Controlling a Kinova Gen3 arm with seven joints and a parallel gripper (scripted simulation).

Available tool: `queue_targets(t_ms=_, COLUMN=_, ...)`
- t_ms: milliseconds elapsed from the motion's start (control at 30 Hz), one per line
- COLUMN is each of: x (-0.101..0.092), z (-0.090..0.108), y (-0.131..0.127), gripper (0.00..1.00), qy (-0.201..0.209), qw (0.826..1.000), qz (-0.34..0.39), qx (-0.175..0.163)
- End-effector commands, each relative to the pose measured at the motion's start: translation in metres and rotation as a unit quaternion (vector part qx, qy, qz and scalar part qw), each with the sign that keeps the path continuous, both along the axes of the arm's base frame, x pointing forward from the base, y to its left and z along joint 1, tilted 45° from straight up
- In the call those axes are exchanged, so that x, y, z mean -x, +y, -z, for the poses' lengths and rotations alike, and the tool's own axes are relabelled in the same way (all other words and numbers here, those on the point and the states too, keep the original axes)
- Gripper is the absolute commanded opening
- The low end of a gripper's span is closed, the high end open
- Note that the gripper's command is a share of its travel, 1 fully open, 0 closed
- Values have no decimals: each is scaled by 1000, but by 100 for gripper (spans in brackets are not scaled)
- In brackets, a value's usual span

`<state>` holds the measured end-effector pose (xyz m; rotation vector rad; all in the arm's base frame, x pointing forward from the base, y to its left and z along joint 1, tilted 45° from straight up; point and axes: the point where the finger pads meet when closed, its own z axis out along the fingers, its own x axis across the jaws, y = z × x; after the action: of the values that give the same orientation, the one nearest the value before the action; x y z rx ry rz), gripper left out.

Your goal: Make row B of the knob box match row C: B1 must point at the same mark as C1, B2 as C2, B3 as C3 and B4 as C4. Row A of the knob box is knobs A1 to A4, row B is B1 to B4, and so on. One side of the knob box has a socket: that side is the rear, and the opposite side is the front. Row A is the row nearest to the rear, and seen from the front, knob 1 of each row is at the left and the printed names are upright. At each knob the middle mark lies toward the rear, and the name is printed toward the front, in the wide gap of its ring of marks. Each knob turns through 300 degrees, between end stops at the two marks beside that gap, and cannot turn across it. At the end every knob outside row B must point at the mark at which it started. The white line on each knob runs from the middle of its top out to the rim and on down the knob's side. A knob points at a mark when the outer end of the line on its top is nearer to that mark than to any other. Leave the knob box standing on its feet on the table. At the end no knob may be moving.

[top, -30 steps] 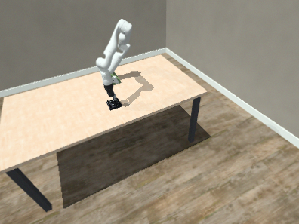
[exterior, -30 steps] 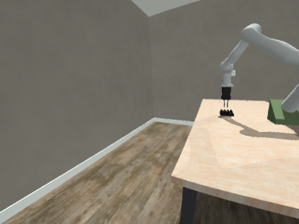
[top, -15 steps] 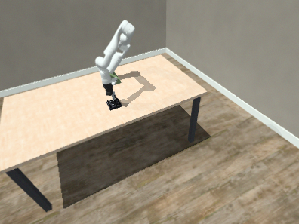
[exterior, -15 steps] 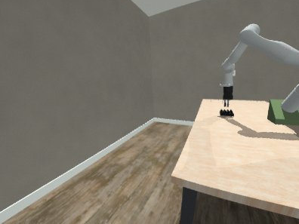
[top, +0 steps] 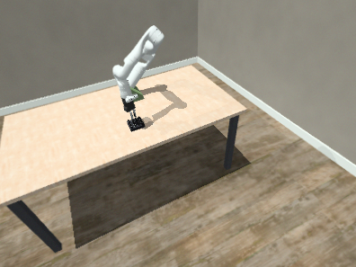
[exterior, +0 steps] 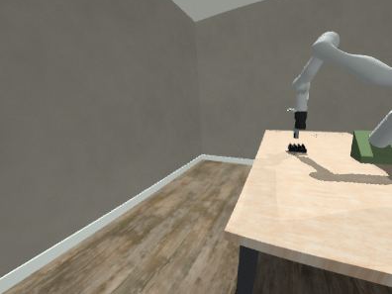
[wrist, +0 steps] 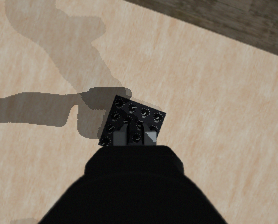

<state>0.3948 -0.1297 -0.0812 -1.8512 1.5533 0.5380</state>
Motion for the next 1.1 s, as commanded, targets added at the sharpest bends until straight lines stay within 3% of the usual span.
queue_targets(t_ms=0, x=-1, z=-1, y=1, gripper=46, qy=6, qw=1000, qz=2, qx=1)
queue_targets(t_ms=200, x=-1, z=0, y=-7, gripper=46, qy=65, qw=995, qz=69, qx=-5)
queue_targets(t_ms=400, x=-1, z=0, y=-11, gripper=46, qy=96, qw=990, qz=105, qx=-7)
queue_targets(t_ms=1067, x=-1, z=0, y=-12, gripper=46, qy=104, qw=988, qz=115, qx=-8)
